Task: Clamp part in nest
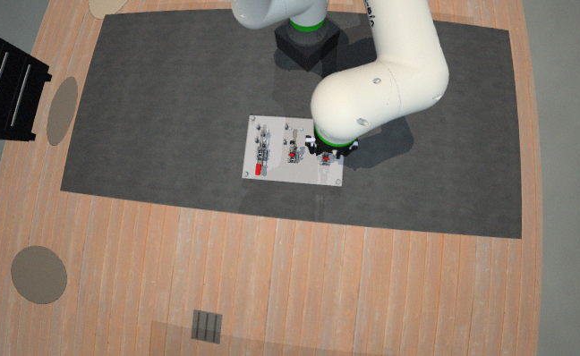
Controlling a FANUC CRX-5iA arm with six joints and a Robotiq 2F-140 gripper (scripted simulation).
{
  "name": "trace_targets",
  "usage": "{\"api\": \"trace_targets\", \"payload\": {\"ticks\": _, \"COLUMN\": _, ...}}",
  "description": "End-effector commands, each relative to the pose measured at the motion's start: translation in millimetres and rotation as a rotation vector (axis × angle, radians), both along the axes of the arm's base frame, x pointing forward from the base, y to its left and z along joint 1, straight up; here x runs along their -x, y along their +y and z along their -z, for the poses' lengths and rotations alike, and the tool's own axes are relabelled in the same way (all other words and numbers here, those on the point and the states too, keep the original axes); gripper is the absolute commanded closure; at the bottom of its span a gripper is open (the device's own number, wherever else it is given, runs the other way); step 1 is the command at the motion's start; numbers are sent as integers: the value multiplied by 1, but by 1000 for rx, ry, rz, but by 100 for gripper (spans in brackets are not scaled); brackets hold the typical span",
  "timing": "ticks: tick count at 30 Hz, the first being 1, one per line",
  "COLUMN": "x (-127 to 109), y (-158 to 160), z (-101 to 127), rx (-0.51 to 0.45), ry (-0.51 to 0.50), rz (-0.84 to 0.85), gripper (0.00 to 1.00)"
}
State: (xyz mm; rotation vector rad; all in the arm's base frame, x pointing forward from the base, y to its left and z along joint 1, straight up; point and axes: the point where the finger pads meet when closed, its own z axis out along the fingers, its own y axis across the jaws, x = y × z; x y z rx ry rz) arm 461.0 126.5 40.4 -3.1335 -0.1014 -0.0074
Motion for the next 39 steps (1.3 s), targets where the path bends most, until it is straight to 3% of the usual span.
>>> {"api": "trace_targets", "payload": {"ticks": 1, "x": 0, "y": 0, "z": 0, "rx": 0, "ry": 0, "rz": 0, "gripper": 72}}
{"api": "trace_targets", "payload": {"ticks": 9, "x": 0, "y": 0, "z": 2, "rx": 0, "ry": 0, "rz": 0, "gripper": 72}}
{"api": "trace_targets", "payload": {"ticks": 26, "x": -1, "y": 0, "z": 35, "rx": 0, "ry": 0, "rz": 0, "gripper": 72}}
{"api": "trace_targets", "payload": {"ticks": 39, "x": -1, "y": 0, "z": 36, "rx": 0, "ry": 0, "rz": 0, "gripper": 72}}
